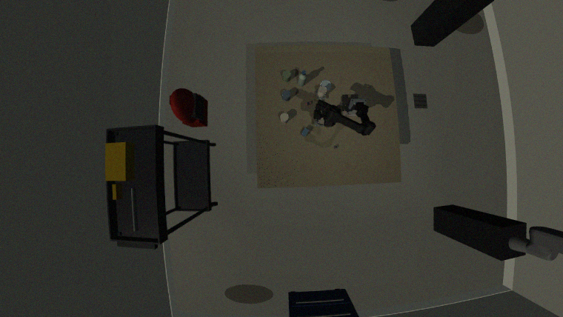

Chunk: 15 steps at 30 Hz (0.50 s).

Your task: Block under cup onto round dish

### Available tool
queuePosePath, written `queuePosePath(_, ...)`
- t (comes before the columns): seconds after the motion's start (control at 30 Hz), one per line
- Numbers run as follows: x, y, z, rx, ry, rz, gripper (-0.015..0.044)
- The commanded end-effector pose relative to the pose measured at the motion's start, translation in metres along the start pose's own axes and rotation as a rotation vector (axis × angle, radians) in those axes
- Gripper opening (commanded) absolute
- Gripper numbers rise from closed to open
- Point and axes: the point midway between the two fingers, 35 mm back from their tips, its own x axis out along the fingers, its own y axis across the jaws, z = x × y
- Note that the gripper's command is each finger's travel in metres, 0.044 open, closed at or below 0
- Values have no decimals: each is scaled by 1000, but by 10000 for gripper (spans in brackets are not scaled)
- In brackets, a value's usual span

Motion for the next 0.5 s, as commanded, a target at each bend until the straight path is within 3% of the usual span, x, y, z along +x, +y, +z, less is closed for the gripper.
queuePosePath(0.0,-1,0,-1,5,0,-5,0)
queuePosePath(0.47,4,2,5,5,6,-5,0)
